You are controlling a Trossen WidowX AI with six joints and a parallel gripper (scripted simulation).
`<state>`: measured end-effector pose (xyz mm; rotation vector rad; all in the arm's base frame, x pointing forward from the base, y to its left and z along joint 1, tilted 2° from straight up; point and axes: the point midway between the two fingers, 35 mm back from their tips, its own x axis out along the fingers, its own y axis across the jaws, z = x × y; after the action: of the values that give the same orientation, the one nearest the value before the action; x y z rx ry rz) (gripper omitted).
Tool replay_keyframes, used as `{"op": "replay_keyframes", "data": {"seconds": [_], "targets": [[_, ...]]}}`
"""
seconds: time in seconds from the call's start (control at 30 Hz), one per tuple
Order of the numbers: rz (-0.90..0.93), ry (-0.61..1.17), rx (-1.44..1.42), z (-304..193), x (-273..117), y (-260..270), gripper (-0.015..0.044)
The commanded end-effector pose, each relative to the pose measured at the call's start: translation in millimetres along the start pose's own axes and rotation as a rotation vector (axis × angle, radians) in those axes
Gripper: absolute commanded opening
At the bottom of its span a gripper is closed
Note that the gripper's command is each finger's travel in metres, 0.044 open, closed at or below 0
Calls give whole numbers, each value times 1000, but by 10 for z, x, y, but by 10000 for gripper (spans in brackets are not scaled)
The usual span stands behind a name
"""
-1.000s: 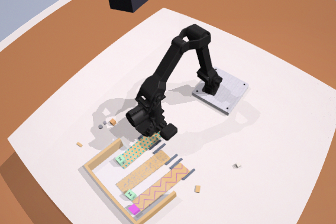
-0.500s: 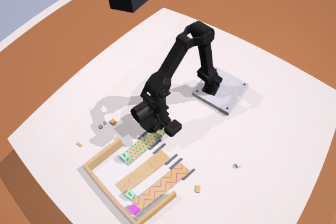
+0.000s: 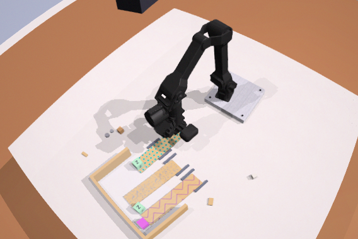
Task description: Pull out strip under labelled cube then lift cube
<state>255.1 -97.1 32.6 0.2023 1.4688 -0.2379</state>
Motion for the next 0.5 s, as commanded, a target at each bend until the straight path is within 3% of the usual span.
{"op": "replay_keyframes", "data": {"seconds": [0.0, 0.47], "targets": [[6, 26, -5, -128, 46, 13, 0], [6, 28, -5, -335, 43, 18, 0]]}}
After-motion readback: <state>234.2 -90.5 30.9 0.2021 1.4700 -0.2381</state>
